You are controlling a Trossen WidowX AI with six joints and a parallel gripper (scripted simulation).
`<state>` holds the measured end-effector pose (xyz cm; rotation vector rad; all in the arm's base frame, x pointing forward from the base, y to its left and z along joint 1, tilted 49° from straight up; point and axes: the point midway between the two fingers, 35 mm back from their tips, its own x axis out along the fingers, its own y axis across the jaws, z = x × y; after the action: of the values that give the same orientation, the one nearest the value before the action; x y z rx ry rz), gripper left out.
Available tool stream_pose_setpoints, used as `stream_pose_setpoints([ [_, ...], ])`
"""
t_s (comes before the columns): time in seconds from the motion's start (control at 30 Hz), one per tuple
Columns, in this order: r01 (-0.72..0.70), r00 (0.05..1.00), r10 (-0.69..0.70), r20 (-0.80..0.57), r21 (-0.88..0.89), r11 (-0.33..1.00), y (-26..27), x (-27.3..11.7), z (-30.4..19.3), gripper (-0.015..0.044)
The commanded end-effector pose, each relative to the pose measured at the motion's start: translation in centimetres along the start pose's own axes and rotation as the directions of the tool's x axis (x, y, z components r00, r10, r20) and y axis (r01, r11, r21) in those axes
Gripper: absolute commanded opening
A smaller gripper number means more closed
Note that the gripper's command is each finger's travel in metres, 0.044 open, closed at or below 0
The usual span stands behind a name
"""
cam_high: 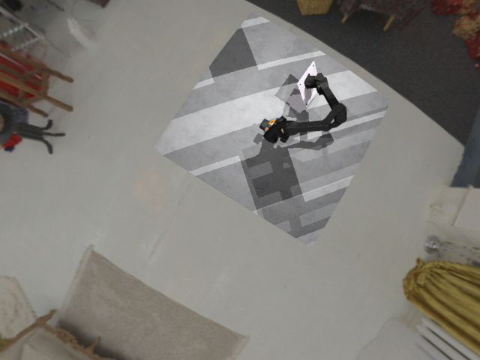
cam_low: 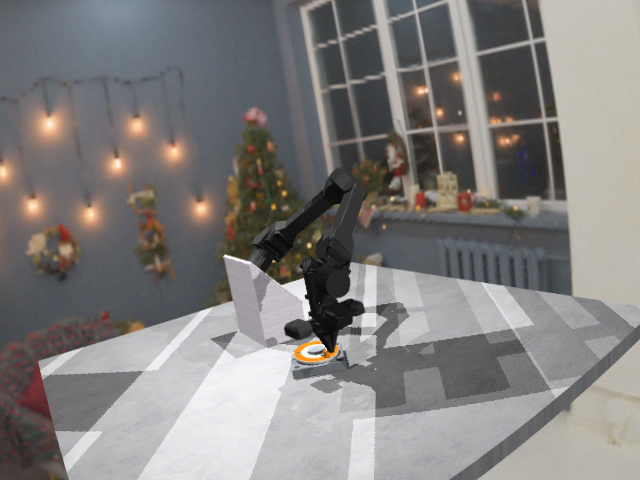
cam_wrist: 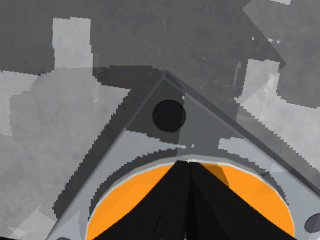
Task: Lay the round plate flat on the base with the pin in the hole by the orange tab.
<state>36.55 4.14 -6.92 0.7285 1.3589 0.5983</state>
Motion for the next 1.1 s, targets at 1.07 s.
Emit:
stream_pose_setpoints([
  [1.07, 0.02, 1.0, -0.02, -0.002, -0.001, 1.0, -1.03, 0.01, -0.09, 0.0],
])
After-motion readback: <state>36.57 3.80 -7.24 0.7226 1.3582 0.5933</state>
